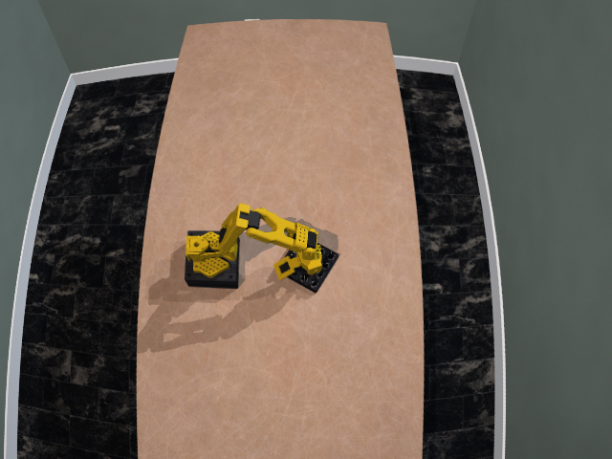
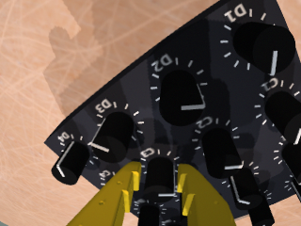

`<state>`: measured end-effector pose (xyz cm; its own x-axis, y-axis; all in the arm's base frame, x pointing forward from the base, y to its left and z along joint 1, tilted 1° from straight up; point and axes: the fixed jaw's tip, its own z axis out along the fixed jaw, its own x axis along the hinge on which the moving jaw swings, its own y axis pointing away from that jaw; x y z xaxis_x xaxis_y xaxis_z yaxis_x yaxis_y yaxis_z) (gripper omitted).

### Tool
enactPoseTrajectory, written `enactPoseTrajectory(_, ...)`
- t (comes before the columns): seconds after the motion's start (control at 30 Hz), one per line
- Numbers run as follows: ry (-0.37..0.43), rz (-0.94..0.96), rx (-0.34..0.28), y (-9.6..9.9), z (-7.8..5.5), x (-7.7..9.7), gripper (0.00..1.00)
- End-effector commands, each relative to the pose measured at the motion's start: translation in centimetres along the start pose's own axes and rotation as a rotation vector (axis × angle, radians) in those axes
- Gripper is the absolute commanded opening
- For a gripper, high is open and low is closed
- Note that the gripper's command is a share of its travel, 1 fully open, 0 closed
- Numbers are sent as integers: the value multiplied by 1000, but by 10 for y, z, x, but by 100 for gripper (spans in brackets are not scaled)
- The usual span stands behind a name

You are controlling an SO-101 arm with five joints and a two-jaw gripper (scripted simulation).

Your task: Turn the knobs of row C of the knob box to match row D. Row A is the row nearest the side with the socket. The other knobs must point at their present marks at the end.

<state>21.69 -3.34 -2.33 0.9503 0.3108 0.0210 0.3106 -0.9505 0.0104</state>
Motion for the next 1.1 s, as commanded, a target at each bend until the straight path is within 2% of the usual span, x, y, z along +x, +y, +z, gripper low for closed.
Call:
enactPoseTrajectory(0.0,-14,-2,7,-3,1,-3,9)
enactPoseTrajectory(0.9,-14,-2,7,-3,1,-3,1)
enactPoseTrajectory(1.07,-14,86,6,-3,1,-4,1)
